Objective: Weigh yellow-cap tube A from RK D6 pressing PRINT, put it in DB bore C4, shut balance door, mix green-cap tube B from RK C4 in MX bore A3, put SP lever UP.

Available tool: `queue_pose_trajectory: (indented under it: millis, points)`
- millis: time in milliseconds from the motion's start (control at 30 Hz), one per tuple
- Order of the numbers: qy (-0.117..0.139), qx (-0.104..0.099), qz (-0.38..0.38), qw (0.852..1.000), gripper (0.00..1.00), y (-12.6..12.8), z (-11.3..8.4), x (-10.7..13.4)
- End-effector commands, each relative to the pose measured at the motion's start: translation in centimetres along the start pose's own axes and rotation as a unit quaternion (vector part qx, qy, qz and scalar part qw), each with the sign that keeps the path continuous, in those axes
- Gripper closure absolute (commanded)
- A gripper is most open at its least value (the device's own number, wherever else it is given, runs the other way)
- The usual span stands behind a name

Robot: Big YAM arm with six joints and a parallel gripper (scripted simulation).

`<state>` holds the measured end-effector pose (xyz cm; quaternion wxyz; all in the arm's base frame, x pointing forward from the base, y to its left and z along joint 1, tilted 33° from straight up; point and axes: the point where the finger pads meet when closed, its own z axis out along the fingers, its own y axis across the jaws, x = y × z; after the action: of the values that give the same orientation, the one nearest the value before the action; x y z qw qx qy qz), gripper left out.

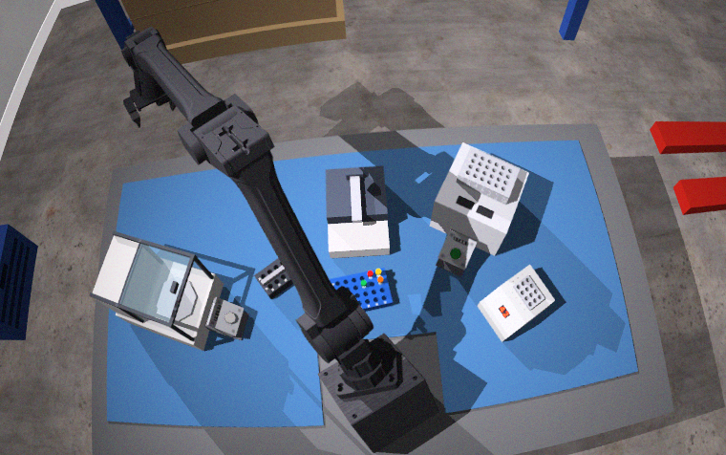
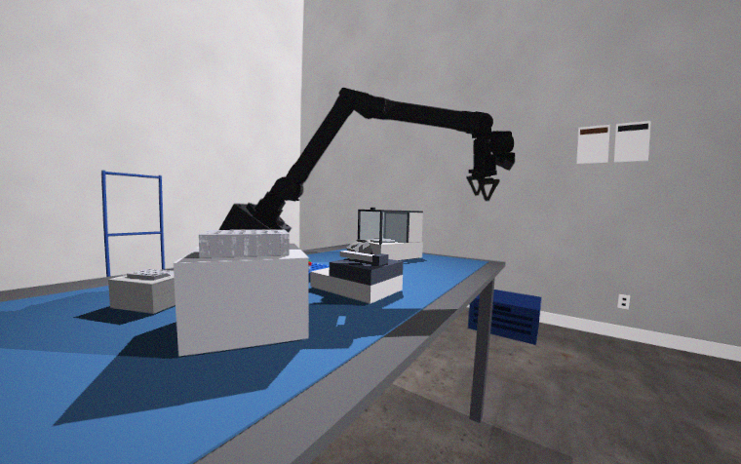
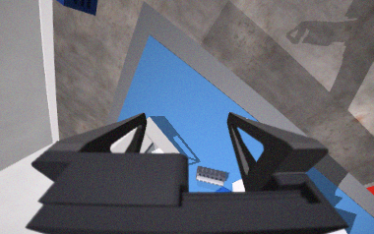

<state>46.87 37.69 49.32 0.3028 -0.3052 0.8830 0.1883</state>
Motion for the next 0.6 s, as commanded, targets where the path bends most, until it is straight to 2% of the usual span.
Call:
queue_pose_trajectory:
  millis: [0, 533, 567]
  points:
    - [-0.008, 0.000, -0.002, 1.000, 0.00, 0.2, -0.8, -0.3]
    - [-0.008, 0.000, -0.002, 1.000, 0.00, 0.2, -0.8, -0.3]
    - [-0.037, -0.002, -0.007, 0.999, 0.64, 1.1, -4.5, -2.0]
